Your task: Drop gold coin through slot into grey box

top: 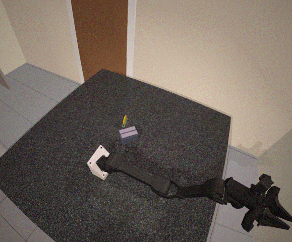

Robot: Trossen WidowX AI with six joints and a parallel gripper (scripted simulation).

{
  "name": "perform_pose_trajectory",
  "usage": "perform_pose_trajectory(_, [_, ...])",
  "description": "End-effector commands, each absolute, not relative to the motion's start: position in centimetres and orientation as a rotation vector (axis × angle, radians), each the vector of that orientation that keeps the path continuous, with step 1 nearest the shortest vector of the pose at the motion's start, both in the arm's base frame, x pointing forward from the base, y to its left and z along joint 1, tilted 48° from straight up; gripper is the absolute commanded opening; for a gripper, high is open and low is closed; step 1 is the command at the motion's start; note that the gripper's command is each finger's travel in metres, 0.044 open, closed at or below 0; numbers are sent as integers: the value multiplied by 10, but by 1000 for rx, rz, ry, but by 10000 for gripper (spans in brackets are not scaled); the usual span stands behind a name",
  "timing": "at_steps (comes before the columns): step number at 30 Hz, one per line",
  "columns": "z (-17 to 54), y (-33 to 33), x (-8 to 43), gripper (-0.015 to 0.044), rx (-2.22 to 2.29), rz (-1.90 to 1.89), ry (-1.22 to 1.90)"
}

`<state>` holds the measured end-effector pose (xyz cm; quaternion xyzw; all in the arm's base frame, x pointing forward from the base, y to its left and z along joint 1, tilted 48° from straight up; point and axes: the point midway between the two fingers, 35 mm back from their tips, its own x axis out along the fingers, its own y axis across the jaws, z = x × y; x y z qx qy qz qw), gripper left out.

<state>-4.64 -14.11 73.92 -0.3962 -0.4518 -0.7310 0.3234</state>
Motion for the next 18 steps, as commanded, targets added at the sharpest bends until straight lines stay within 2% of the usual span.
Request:
perform_pose_trajectory(1, [745, -97, -55, 161, -1175, -1951, -1225])
perform_pose_trajectory(4, [747, -71, -57, 161, -1246, -1960, -1253])
perform_pose_trajectory(18, [724, 139, -42, 161, -1878, -2048, -1478])
